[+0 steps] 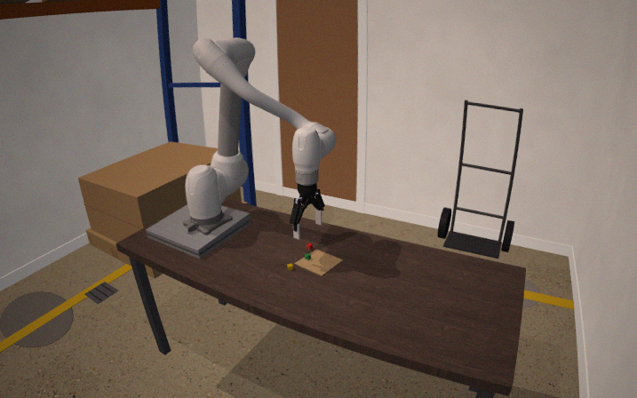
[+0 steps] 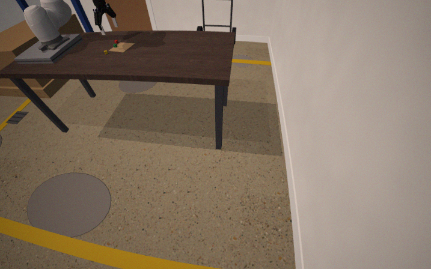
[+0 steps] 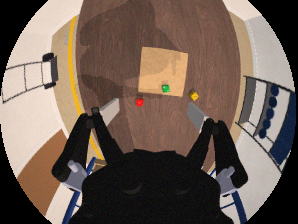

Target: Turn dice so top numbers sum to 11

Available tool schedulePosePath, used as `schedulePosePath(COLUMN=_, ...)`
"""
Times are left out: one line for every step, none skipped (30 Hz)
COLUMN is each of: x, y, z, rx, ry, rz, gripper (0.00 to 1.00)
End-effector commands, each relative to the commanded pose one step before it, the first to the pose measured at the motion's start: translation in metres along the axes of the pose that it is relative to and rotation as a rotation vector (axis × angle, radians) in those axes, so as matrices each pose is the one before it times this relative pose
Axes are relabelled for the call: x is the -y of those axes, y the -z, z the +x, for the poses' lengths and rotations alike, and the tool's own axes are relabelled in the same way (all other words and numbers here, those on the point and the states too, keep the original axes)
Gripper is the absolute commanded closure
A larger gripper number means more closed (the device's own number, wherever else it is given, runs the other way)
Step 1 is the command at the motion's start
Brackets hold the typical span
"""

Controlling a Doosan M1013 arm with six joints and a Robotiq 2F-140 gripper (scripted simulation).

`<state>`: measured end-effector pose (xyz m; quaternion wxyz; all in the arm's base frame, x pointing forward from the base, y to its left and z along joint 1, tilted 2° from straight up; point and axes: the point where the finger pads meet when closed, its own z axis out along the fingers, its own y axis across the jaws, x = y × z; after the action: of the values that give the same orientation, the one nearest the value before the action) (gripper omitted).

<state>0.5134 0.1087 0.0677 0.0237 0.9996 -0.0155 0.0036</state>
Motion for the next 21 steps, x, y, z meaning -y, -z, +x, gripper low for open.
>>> schedulePosePath(x=0.00427, y=-0.00084, z=-0.00277, rx=0.00237, ry=0.17336, rz=0.01179, gripper=0.0)
schedulePosePath(x=0.0008, y=-0.00017, z=-0.00035, rx=0.0, ry=0.02938, rz=0.0, gripper=0.0)
schedulePosePath(x=0.00108, y=-0.00023, z=-0.00044, rx=0.0, ry=0.03929, rz=-0.00001, gripper=0.0)
schedulePosePath(x=0.00091, y=-0.00019, z=-0.00034, rx=0.0, ry=0.03283, rz=0.0, gripper=0.0)
schedulePosePath(x=0.00095, y=-0.00019, z=-0.00032, rx=0.0, ry=0.03372, rz=-0.00001, gripper=0.0)
schedulePosePath(x=0.0001, y=-0.00002, z=-0.00003, rx=0.0, ry=0.00349, rz=0.0, gripper=0.0)
schedulePosePath(x=0.00177, y=-0.00036, z=-0.00052, rx=0.0, ry=0.06215, rz=-0.00001, gripper=0.0)
schedulePosePath(x=0.00094, y=-0.00019, z=-0.00022, rx=0.0, ry=0.0326, rz=-0.00001, gripper=0.0)
schedulePosePath(x=0.00037, y=-0.00007, z=-0.00007, rx=0.0, ry=0.01276, rz=0.0, gripper=0.0)
schedulePosePath(x=0.00148, y=-0.00029, z=-0.00028, rx=0.0, ry=0.05085, rz=-0.00001, gripper=0.0)
schedulePosePath(x=0.00097, y=-0.00019, z=-0.00013, rx=0.0, ry=0.03298, rz=-0.00001, gripper=0.0)
schedulePosePath(x=0.0, y=0.0, z=0.0, rx=0.0, ry=0.0, rz=0.0, gripper=0.0)
schedulePosePath(x=0.0, y=0.0, z=0.0, rx=0.0, ry=0.0, rz=0.0, gripper=0.0)
schedulePosePath(x=0.00062, y=-0.00012, z=-0.00007, rx=0.0, ry=0.02114, rz=0.0, gripper=0.0)
schedulePosePath(x=0.00294, y=-0.00057, z=-0.00027, rx=0.0, ry=0.10017, rz=-0.00002, gripper=0.0)
schedulePosePath(x=0.00005, y=-0.00001, z=0.0, rx=0.0, ry=0.00159, rz=0.0, gripper=0.0)
schedulePosePath(x=0.0014, y=-0.00027, z=0.00001, rx=0.0, ry=0.04742, rz=-0.00001, gripper=0.0)
schedulePosePath(x=0.00093, y=-0.00018, z=0.00005, rx=0.0, ry=0.03155, rz=-0.00001, gripper=0.0)
schedulePosePath(x=0.00056, y=-0.00011, z=0.00005, rx=0.0, ry=0.01893, rz=0.0, gripper=0.0)
schedulePosePath(x=0.00137, y=-0.00027, z=0.00014, rx=0.0, ry=0.04672, rz=-0.00001, gripper=0.0)
schedulePosePath(x=0.00096, y=-0.00019, z=0.00014, rx=0.0, ry=0.03285, rz=-0.00001, gripper=0.0)
